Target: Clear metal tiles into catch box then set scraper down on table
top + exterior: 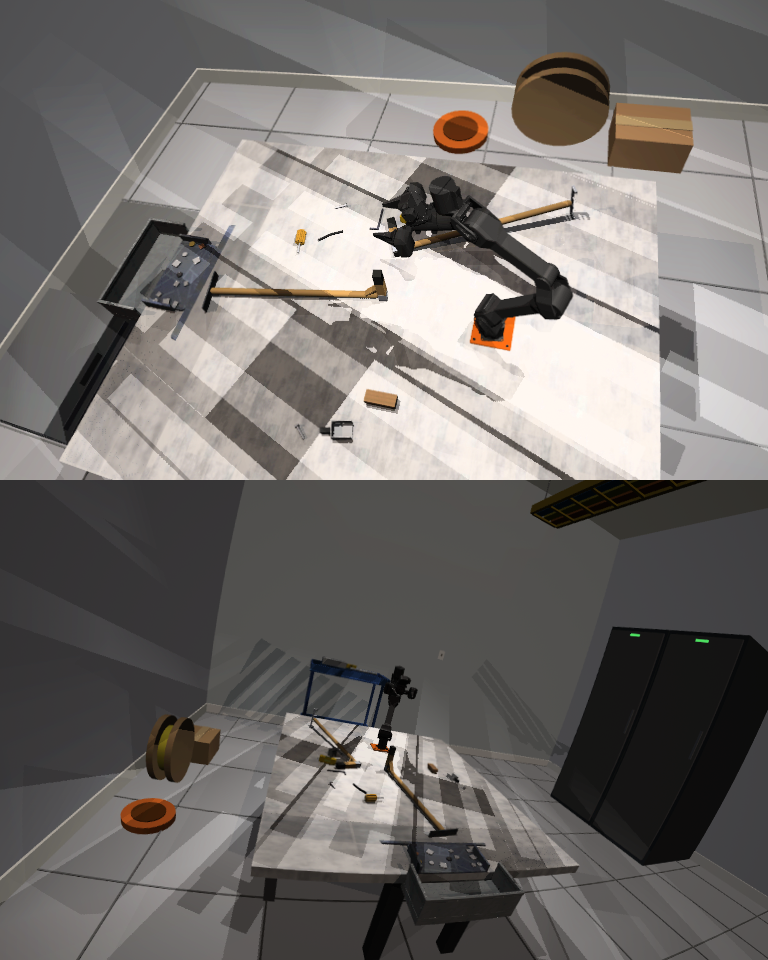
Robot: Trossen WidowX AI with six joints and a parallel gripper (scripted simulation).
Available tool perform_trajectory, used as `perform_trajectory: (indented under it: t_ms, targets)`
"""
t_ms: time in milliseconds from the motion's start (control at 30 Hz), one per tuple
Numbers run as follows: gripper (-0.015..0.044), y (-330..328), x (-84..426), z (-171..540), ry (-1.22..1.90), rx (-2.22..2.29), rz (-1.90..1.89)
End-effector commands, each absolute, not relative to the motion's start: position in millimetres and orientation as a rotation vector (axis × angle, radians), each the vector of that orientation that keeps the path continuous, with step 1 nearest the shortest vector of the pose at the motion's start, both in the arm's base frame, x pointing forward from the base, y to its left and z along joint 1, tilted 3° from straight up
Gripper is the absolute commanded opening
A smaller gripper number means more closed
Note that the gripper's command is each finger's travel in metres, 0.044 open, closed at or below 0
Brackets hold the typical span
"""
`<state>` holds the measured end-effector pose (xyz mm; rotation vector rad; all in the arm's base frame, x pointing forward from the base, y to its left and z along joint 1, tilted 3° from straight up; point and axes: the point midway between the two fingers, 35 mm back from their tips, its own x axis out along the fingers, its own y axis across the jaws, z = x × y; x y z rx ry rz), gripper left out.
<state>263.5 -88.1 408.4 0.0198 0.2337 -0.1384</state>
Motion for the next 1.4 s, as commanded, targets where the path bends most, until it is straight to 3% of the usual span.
perform_trajectory:
  t_ms: [0, 1367]
  targets:
    - [0.044, -84, 255, 410, 0.207, 0.005, -0.135]
    - [0.044, -87, 265, 407, 0.236, 0.024, -0.13]
